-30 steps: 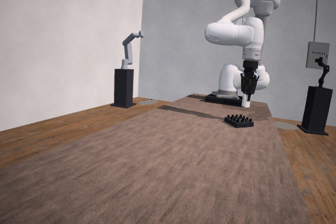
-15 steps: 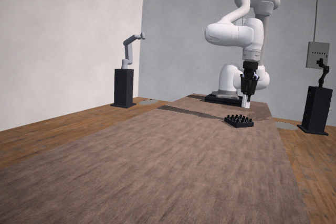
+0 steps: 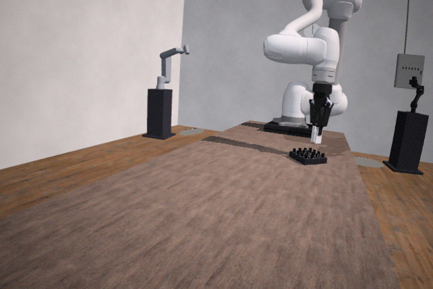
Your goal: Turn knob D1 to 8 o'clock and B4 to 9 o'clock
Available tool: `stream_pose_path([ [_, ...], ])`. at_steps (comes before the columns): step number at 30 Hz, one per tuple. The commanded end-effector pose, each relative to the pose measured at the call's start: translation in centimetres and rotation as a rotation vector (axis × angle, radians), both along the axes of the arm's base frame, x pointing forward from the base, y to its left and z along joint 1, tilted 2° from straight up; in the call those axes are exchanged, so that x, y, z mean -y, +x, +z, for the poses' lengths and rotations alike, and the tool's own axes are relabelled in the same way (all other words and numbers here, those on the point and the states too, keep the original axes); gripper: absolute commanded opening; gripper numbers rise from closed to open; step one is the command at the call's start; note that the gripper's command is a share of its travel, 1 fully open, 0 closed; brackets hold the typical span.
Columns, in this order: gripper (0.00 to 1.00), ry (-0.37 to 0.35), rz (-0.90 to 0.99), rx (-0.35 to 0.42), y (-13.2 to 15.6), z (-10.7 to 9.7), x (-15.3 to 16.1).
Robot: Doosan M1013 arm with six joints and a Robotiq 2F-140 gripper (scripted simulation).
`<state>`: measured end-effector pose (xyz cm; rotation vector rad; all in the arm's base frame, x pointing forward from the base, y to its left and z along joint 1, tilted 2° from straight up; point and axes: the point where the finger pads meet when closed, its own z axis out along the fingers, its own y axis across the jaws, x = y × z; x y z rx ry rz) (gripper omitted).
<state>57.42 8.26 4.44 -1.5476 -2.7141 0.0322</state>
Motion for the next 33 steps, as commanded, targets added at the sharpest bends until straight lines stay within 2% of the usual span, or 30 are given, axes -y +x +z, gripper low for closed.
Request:
stream_pose_path([
  [1,0.12,0.000,0.000,0.000,0.0,-0.6,0.0],
  [18,0.12,0.000,0.000,0.000,0.0,-2.1,0.0],
  [33,0.12,0.000,0.000,0.000,0.0,-2.3,0.0],
])
